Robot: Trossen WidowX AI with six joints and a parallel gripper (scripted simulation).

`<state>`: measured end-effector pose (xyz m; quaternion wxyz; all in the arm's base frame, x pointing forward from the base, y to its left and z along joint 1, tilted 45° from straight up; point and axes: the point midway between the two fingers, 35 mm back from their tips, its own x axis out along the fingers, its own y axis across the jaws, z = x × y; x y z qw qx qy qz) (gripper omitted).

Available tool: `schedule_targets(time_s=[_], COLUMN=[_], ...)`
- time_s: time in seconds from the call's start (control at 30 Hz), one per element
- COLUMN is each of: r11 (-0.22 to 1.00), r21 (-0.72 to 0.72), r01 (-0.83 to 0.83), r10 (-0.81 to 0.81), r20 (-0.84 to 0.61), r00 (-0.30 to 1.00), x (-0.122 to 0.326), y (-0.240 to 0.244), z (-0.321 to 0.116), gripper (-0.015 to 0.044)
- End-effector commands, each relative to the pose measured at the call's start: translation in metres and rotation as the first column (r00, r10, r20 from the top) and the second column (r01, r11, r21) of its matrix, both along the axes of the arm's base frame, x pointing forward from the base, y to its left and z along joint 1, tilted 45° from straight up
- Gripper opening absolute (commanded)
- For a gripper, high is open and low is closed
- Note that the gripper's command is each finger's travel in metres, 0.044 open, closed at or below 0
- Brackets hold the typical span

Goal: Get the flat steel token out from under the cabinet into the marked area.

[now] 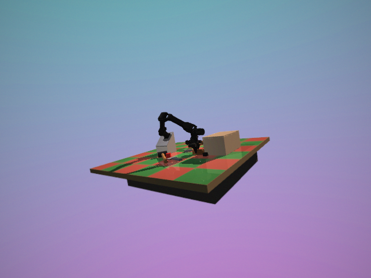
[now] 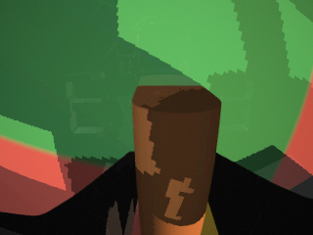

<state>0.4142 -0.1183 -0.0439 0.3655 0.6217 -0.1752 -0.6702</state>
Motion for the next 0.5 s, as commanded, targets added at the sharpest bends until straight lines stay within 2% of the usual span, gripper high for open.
schedule_targets(time_s=[0.0, 0.47], r11=[1.0, 1.0], r21=[0.004, 0.004], r01=[0.002, 0.002], r10=[-0.002, -0.002], r20=[0.016, 0.016], r00=[1.0, 1.0], x=[0.0082, 0.0133], y=[0.0009, 0.0042], z=[-0.0002, -0.0039], gripper=[0.0, 0.0])
